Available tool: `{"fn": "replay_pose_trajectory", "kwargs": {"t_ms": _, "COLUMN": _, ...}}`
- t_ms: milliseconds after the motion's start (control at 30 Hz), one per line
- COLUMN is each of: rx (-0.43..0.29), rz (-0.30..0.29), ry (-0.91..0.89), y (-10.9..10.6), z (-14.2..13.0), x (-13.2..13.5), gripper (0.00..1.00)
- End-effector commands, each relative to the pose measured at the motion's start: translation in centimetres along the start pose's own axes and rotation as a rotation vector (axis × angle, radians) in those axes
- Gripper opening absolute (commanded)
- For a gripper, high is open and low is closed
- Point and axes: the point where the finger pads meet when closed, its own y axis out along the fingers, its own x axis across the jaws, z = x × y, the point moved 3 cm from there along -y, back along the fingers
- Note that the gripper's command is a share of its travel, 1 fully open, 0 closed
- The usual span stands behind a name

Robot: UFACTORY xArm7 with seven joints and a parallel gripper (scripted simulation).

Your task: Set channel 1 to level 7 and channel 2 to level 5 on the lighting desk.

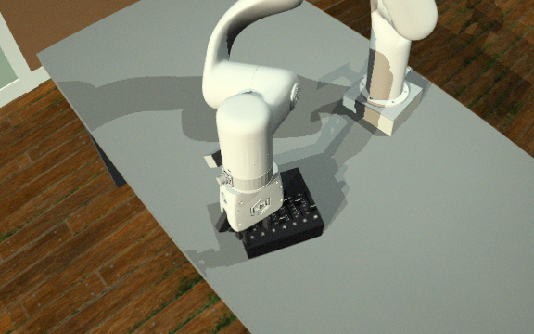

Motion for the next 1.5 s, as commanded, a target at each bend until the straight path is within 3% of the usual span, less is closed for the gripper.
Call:
{"fn": "replay_pose_trajectory", "kwargs": {"t_ms": 0, "rx": 0.090, "rz": -0.022, "ry": 0.262, "y": -0.06, "z": -0.33, "x": -0.25, "gripper": 0.00}}
{"fn": "replay_pose_trajectory", "kwargs": {"t_ms": 1467, "rx": 0.094, "rz": -0.023, "ry": 0.274, "y": 0.23, "z": -0.33, "x": -0.26, "gripper": 0.00}}
